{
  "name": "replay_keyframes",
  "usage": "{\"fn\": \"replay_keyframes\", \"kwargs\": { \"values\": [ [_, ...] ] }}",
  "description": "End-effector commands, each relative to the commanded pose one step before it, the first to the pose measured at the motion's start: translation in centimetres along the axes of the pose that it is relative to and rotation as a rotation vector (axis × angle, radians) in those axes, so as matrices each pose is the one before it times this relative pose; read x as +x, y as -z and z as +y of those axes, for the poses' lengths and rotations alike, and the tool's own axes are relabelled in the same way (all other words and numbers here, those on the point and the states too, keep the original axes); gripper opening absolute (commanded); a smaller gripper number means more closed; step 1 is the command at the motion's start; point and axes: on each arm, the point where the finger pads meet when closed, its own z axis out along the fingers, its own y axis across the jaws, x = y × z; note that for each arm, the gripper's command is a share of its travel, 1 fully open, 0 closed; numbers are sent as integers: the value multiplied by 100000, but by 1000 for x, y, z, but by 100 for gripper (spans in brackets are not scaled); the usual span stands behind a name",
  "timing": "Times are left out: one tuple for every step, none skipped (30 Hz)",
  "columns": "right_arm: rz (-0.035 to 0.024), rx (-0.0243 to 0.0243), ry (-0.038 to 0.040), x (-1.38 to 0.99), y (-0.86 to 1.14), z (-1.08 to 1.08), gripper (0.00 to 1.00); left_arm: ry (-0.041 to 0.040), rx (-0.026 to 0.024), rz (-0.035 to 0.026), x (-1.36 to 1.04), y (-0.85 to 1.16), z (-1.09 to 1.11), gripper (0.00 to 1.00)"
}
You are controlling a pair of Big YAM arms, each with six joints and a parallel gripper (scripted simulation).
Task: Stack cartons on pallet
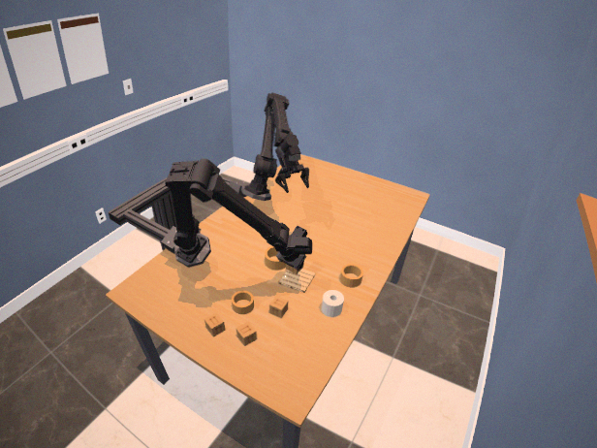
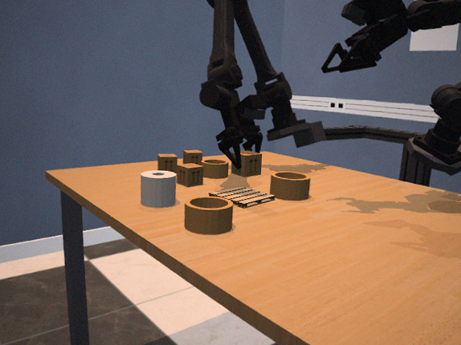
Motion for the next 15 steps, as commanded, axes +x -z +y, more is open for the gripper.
{"fn": "replay_keyframes", "kwargs": {
  "values": [
    [-3336, 5338, 2198, -1858, 1890, -2536, 50, 5303, -151, -508, -41, 828, -955, 100],
    [0, 0, 0, 0, 0, 0, 50, -605, 811, -1780, -991, 415, -781, 100],
    [0, 0, 0, 0, 0, 0, 50, -790, 1078, -2172, 0, 822, -843, 100],
    [0, 0, 0, 0, 0, 0, 50, -2100, 915, 594, 1221, 244, -946, 100],
    [0, 0, 0, 0, 0, 0, 50, -1530, 681, 106, 748, 230, -698, 100],
    [0, 0, 0, 0, 0, 0, 50, -892, 555, -603, 164, 282, -516, 100],
    [0, 0, 0, 0, 0, 0, 50, -787, 469, -531, 141, 243, -436, 100],
    [0, 0, 0, 0, 0, 0, 50, -611, 411, -640, 12, 238, -367, 100],
    [0, 0, 0, 0, 0, 0, 50, 315, 635, -2674, -1215, 603, -374, 100],
    [0, 0, 0, 0, 0, 0, 50, -681, 359, -427, 110, 198, -330, 100],
    [0, 0, 0, 0, 0, 0, 50, -551, 216, -213, 80, -21, -315, 100],
    [1369, -2266, -206, 678, -925, 1155, 50, -399, 139, -232, 39, -2, -216, 100],
    [0, 0, 0, 0, 0, 0, 50, -452, 118, -361, 22, 157, -116, 100],
    [0, 0, 0, 0, 0, 0, 50, -1384, -27, -38, 15, 22, -26, 100],
    [0, 0, 0, 0, 0, 0, 50, 642, -996, 468, 76, -157, 407, 100]
  ]
}}
